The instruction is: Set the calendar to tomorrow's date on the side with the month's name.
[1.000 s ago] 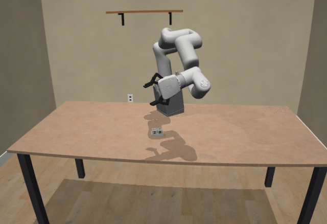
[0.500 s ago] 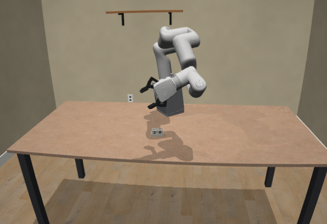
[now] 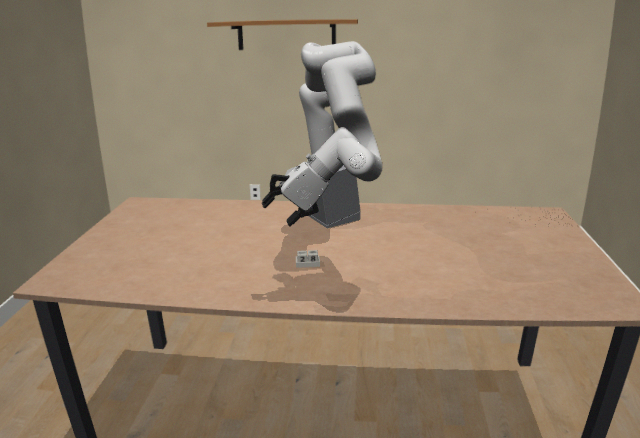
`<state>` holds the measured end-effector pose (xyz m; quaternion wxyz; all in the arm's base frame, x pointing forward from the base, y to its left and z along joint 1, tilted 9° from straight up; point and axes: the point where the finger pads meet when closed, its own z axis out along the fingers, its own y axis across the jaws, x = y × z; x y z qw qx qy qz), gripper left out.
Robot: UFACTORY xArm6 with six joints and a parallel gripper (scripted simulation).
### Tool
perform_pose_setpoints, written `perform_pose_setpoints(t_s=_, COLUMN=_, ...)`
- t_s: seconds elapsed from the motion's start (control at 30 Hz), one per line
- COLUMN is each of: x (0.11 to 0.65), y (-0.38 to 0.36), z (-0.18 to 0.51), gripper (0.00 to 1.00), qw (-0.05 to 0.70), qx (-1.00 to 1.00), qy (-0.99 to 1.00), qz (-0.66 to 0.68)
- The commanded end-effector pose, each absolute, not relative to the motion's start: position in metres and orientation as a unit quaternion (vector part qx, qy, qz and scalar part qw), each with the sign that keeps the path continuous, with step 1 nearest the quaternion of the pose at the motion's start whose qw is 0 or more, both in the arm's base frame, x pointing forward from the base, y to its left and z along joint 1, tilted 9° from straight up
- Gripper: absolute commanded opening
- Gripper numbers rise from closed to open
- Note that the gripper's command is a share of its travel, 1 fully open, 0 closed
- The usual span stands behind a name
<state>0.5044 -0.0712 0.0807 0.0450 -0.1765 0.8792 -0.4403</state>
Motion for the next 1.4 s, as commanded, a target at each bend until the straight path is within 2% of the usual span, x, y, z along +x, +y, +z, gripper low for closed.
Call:
perform_pose_setpoints(t_s=0.0, x=0.475, y=-0.079, z=0.053, gripper=1.0, qw=0.011, qx=-0.18, qy=0.912, qz=-0.368)
perform_pose_setpoints(t_s=0.17, x=0.444, y=-0.076, z=0.029, gripper=1.0, qw=-0.007, qx=-0.174, qy=0.939, qz=-0.298)
perform_pose_setpoints(t_s=0.27, x=0.443, y=-0.076, z=0.028, gripper=1.0, qw=-0.008, qx=-0.174, qy=0.939, qz=-0.297)
perform_pose_setpoints(t_s=0.33, x=0.419, y=-0.069, z=0.01, gripper=1.0, qw=-0.012, qx=-0.163, qy=0.958, qz=-0.237)
perform_pose_setpoints(t_s=0.6, x=0.382, y=-0.046, z=-0.014, gripper=1.0, qw=0.004, qx=-0.13, qy=0.983, qz=-0.133)
perform_pose_setpoints(t_s=0.93, x=0.364, y=-0.027, z=-0.024, gripper=1.0, qw=0.039, qx=-0.093, qy=0.993, qz=-0.067)
perform_pose_setpoints(t_s=1.37, x=0.363, y=-0.026, z=-0.024, gripper=1.0, qw=0.042, qx=-0.09, qy=0.993, qz=-0.063)
